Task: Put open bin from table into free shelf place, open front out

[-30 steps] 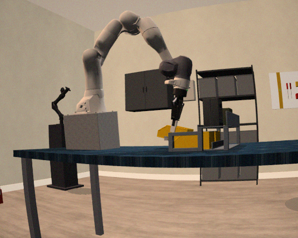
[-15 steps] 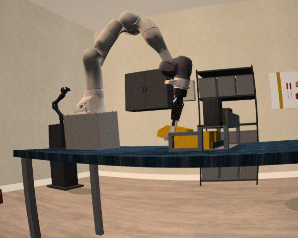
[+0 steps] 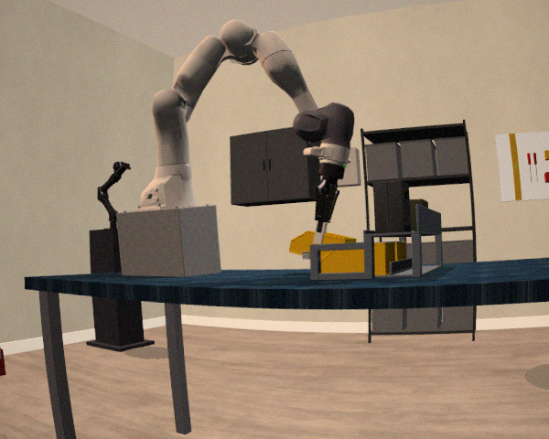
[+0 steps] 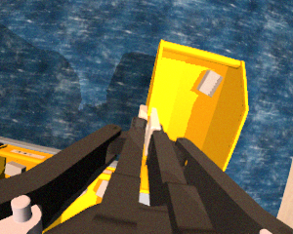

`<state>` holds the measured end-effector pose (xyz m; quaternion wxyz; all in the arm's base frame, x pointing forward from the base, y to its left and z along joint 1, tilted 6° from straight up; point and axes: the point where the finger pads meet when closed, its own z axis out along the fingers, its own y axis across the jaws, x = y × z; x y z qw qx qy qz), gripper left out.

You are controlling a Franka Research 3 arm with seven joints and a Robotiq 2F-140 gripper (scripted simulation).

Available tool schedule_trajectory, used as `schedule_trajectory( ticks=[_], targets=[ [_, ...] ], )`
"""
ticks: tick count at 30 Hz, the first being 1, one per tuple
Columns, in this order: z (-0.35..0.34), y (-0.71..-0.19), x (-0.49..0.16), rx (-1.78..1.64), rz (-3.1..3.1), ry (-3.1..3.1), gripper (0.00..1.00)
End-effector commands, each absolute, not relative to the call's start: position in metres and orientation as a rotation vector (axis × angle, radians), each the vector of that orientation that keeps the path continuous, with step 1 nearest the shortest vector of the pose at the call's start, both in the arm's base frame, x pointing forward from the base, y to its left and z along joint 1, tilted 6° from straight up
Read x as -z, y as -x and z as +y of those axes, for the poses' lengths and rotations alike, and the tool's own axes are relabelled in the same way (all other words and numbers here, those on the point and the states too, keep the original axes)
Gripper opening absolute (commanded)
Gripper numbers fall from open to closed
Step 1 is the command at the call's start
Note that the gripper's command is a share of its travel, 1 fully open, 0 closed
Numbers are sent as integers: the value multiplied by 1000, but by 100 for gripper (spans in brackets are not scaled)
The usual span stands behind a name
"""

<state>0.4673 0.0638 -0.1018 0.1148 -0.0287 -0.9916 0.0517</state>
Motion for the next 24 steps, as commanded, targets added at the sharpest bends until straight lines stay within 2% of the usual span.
schedule_trajectory(
  ticks=[1,24],
  targets=[
    [65,-468,101,-150,-2907,70,0],
    [68,-467,101,-145,-2905,71,0]
  ],
)
